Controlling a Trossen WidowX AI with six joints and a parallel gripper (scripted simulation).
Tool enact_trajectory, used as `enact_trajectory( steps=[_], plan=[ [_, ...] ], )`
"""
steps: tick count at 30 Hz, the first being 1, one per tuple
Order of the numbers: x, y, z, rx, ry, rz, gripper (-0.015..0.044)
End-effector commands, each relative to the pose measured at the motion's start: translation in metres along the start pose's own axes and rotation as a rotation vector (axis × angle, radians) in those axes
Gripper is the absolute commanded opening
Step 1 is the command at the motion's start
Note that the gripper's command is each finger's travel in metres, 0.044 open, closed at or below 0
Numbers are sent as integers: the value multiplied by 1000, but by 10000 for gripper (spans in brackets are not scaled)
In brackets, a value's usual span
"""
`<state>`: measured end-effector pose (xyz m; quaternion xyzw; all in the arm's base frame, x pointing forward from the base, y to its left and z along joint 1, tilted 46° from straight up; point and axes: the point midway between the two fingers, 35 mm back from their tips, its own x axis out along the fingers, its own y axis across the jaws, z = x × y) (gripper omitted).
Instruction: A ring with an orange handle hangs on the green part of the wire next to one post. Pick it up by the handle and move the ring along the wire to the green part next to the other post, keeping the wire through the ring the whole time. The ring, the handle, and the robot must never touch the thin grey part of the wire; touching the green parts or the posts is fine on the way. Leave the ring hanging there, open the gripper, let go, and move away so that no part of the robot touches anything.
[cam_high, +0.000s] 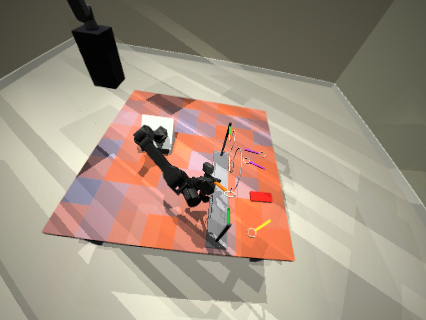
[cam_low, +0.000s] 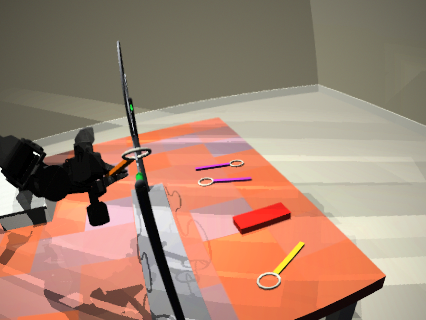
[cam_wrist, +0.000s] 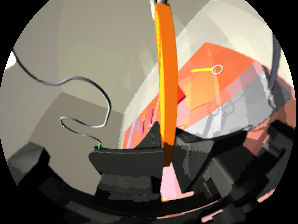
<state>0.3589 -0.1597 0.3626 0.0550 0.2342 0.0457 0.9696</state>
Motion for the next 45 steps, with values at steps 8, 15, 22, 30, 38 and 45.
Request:
enact_trajectory(
  steps=[8,15,22,30,38,45],
  plan=[
    [-2,33,4,177,-8,109,-150],
    [-4,50,7,280,-10,167,-150],
    [-7,64,12,372,-11,219,-150],
    [-10,79,19,472,-13,274,-150],
    [-15,92,27,567,-14,327,-150],
    [-19,102,34,643,-14,368,-150]
  ],
)
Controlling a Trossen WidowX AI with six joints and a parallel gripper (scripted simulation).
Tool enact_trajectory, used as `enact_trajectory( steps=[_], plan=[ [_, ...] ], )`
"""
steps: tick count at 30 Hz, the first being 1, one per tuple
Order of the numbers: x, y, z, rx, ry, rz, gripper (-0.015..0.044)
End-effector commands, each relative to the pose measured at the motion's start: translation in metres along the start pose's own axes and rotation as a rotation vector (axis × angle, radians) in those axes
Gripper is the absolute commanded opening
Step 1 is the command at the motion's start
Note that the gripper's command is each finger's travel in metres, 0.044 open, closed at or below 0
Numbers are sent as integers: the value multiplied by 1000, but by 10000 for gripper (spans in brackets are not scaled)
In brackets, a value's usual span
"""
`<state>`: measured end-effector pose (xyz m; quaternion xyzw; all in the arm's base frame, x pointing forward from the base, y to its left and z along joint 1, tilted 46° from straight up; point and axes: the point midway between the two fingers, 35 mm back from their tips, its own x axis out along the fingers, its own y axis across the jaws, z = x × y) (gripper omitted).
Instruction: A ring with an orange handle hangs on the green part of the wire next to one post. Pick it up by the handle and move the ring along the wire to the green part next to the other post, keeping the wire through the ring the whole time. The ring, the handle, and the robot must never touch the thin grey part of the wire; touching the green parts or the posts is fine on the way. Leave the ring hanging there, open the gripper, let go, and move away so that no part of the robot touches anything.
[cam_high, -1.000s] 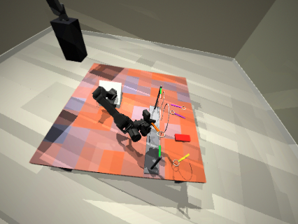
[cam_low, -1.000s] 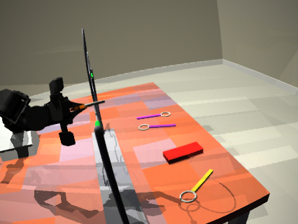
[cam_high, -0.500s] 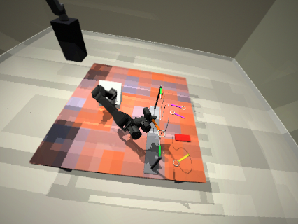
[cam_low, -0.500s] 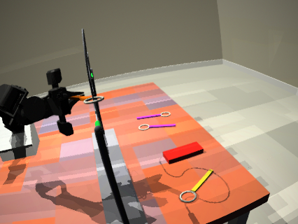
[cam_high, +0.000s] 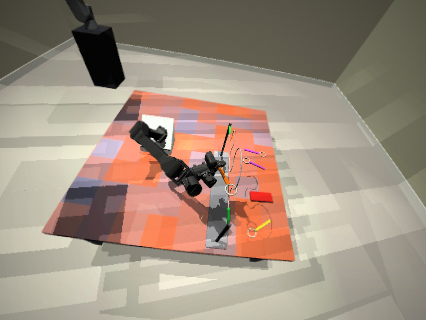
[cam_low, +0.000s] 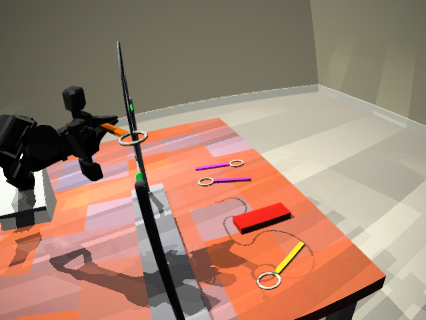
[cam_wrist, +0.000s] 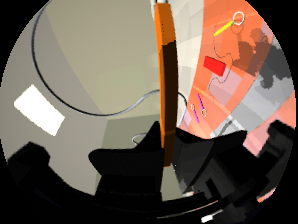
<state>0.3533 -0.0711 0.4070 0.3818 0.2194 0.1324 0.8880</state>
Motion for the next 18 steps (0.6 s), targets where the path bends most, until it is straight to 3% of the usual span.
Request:
enact_trajectory(
  steps=[1,18],
  plan=[
    [-1,12,-1,41,1,37,-150],
    [-3,46,5,239,1,144,-150]
  ],
)
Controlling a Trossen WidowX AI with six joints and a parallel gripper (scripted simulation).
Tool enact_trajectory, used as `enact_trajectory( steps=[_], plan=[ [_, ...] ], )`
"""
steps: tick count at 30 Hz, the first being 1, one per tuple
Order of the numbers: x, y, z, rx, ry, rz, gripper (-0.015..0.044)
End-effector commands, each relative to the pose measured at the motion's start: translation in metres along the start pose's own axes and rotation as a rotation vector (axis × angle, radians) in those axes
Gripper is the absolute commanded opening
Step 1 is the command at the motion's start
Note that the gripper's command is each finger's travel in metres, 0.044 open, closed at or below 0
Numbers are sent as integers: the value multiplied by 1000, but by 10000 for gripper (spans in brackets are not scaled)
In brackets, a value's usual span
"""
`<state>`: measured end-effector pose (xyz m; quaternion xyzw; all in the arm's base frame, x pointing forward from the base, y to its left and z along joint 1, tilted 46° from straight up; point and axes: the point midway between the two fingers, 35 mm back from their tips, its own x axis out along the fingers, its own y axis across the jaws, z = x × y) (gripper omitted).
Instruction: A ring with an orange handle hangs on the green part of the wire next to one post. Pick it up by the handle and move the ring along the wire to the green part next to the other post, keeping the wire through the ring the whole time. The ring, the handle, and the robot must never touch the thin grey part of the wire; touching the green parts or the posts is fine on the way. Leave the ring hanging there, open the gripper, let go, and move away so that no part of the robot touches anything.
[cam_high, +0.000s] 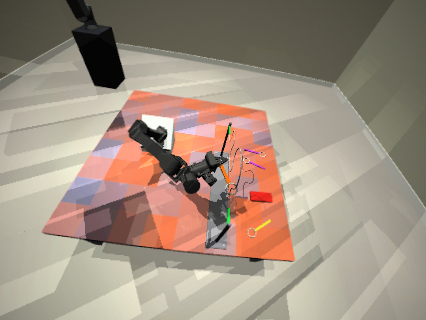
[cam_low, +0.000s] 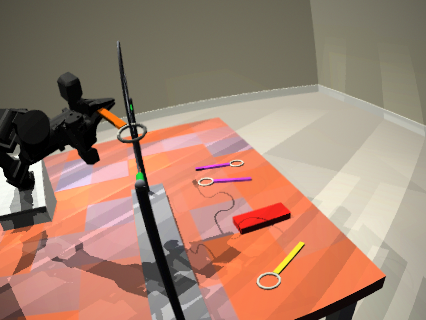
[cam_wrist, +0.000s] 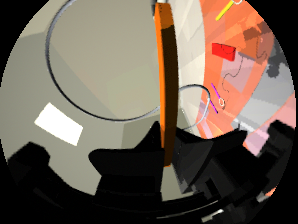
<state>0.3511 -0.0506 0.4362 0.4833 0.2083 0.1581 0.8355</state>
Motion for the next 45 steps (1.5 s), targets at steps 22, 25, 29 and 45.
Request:
enact_trajectory(
  steps=[22,25,29,45],
  plan=[
    [6,53,7,245,-79,130,-150],
    [5,56,9,250,-79,132,-150],
    [5,59,10,245,-79,129,-150],
    [4,59,10,119,-77,64,-150]
  ],
)
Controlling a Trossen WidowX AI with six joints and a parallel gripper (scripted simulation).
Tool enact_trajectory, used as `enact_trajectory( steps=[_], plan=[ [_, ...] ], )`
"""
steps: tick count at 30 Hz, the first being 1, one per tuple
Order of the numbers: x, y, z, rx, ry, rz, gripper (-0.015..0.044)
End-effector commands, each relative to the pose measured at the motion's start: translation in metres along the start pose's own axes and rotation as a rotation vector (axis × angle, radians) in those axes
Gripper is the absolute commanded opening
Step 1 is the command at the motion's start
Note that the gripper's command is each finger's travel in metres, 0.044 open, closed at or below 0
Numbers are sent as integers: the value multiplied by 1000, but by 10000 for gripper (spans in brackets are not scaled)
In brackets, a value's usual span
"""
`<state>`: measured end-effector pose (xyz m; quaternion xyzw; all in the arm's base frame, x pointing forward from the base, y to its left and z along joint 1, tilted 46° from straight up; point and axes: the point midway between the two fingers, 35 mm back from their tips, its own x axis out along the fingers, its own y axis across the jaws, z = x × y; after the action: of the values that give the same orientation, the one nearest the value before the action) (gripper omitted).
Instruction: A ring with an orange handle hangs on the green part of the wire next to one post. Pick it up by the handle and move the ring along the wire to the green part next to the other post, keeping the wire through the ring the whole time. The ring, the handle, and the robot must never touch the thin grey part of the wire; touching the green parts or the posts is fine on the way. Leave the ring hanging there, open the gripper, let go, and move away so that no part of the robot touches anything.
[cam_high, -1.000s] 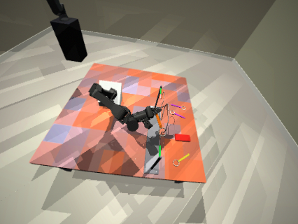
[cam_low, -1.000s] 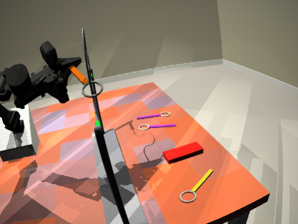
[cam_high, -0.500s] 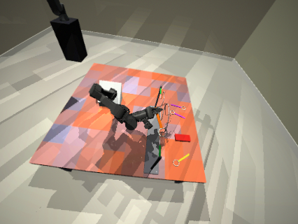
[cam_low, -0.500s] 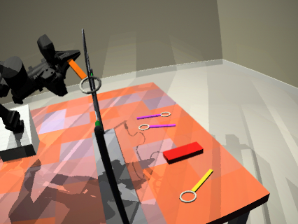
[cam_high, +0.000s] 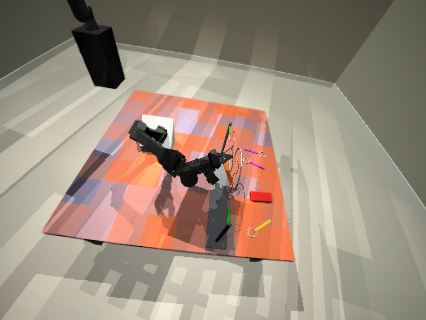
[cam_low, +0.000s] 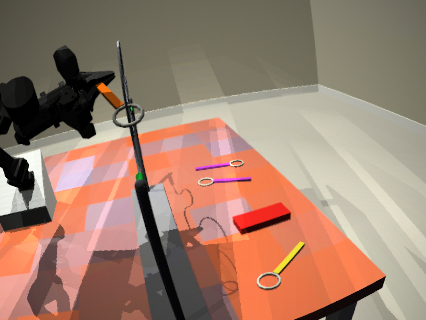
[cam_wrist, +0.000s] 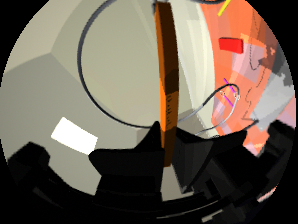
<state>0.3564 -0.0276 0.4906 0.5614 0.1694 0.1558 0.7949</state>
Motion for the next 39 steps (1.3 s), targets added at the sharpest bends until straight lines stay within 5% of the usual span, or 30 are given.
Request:
enact_trajectory(
  steps=[1,39],
  plan=[
    [0,0,0,-51,-2,-19,-150],
    [-2,-15,4,-478,-1,-226,-150]
  ],
)
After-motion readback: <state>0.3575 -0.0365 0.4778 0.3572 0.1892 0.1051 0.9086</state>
